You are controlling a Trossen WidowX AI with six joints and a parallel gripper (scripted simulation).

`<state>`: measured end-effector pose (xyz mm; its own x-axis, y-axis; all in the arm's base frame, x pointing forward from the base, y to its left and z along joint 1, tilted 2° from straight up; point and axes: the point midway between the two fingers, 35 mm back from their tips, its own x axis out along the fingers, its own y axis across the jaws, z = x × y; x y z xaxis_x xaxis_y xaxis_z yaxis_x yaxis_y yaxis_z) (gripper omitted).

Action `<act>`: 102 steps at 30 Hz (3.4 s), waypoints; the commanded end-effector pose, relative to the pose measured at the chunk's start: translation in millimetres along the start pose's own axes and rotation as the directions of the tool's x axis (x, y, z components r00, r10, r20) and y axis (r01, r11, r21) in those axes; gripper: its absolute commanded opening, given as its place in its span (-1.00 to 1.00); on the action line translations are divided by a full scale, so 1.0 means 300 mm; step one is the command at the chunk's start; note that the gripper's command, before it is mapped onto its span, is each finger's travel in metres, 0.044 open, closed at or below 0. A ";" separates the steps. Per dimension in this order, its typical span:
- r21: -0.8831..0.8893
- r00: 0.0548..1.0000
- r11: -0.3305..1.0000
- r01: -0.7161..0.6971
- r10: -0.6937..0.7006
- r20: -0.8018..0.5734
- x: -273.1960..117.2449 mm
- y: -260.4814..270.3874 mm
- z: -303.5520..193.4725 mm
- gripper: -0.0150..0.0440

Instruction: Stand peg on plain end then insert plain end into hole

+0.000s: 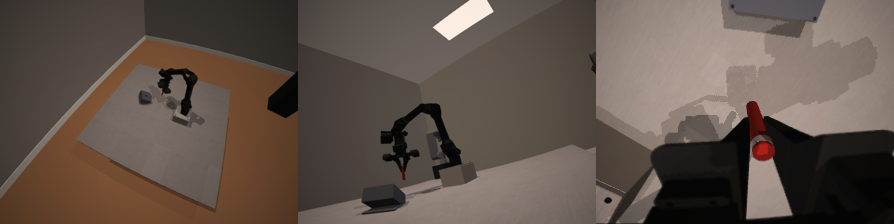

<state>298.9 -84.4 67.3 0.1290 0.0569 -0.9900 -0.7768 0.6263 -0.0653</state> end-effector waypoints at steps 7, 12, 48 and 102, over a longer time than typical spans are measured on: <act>-0.098 0.994 0.995 0.030 -0.020 0.110 -0.012 -0.046 0.089 -0.49; -0.146 0.986 0.988 0.052 -0.028 0.165 -0.021 -0.067 0.134 -0.49; -0.320 0.927 0.932 0.171 -0.042 0.372 0.036 -0.145 0.357 -0.49; -0.339 0.920 0.922 0.185 -0.042 0.390 0.167 -0.152 0.425 -0.49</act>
<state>419.2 -11.3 38.5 0.3918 0.3295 -0.8590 -0.9015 0.3241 -0.2869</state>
